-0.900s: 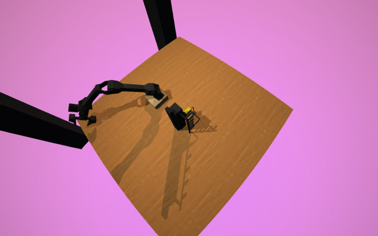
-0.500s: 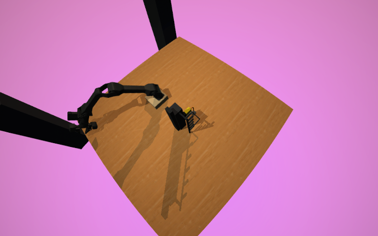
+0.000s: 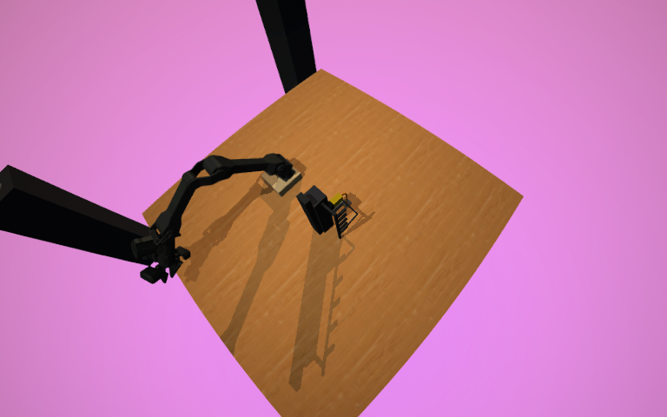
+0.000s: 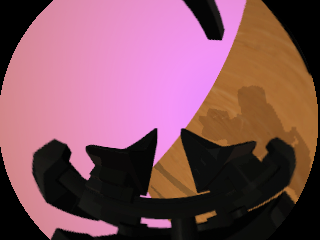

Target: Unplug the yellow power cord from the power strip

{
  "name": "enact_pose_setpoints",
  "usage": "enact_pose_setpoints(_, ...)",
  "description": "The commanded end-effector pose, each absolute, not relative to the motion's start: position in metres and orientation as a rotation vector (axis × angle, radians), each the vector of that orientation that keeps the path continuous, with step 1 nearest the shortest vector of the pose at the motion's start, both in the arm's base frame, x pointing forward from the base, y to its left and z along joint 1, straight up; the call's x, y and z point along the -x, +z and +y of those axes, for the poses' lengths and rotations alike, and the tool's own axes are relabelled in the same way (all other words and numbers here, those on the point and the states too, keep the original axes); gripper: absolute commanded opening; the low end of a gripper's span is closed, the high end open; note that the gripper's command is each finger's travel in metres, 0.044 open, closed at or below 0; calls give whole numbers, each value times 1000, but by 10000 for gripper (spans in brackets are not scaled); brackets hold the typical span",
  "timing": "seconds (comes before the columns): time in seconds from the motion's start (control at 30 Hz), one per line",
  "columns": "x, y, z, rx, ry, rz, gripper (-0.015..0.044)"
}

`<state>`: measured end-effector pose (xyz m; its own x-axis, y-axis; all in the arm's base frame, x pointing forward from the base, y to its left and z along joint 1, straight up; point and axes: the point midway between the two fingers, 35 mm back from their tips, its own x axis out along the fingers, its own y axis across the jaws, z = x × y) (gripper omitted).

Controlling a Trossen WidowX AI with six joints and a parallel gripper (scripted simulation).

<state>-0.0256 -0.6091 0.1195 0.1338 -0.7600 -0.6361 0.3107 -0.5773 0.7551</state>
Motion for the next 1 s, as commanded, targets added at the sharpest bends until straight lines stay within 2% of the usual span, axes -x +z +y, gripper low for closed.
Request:
enact_pose_setpoints(0.0,-40,133,-599,-1482,-1511,-292,160)
enact_pose_setpoints(0.47,-254,172,-500,-1144,-1165,206,160)
enact_pose_setpoints(0.7,-339,189,-419,-935,-954,401,160)
enact_pose_setpoints(0.97,-413,207,-298,-649,-667,588,160)
